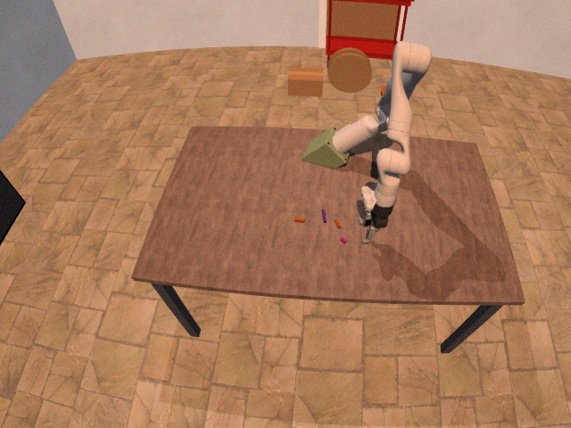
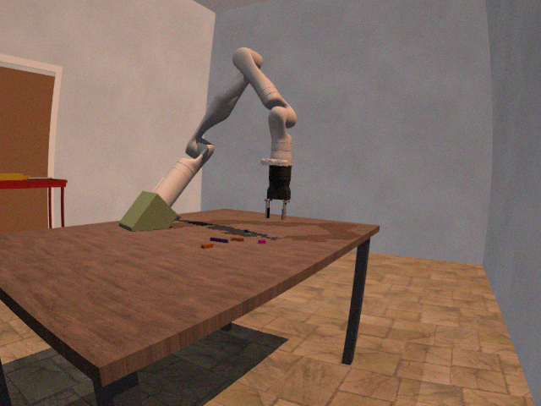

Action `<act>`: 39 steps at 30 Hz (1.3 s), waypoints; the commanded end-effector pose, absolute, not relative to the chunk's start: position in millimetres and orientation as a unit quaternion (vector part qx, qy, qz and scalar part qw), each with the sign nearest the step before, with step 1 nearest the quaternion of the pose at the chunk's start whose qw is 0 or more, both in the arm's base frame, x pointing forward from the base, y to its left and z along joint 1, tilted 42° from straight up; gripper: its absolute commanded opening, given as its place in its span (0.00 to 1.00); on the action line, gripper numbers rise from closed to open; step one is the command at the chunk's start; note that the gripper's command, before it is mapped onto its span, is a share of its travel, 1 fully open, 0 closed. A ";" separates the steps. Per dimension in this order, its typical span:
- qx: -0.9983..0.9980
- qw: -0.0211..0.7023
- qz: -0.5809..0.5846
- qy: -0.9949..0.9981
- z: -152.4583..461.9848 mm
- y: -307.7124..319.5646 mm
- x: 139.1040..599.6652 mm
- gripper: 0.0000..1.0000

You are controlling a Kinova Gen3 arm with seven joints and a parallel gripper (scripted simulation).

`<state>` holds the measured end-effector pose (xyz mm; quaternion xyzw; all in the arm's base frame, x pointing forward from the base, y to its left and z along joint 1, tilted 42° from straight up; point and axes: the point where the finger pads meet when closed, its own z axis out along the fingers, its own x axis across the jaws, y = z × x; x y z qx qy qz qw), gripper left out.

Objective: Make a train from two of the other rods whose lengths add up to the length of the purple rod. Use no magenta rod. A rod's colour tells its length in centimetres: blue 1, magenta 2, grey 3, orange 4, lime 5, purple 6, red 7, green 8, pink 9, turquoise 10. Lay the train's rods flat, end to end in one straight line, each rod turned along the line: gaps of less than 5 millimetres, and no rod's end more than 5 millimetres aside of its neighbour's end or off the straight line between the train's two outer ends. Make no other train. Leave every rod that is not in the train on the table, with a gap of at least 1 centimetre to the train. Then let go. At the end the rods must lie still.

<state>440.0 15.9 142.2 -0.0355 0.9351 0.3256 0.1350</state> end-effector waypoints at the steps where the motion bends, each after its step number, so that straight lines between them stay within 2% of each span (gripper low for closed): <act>1: -0.041 0.138 0.327 0.934 142.6 15.9 442.0 1.00; 4: -0.042 0.139 0.326 0.934 142.7 15.9 442.4 1.00; 5: -0.042 0.139 0.326 0.934 142.7 15.9 442.4 0.54; 39: -0.042 0.139 0.326 0.934 142.7 15.9 442.4 0.54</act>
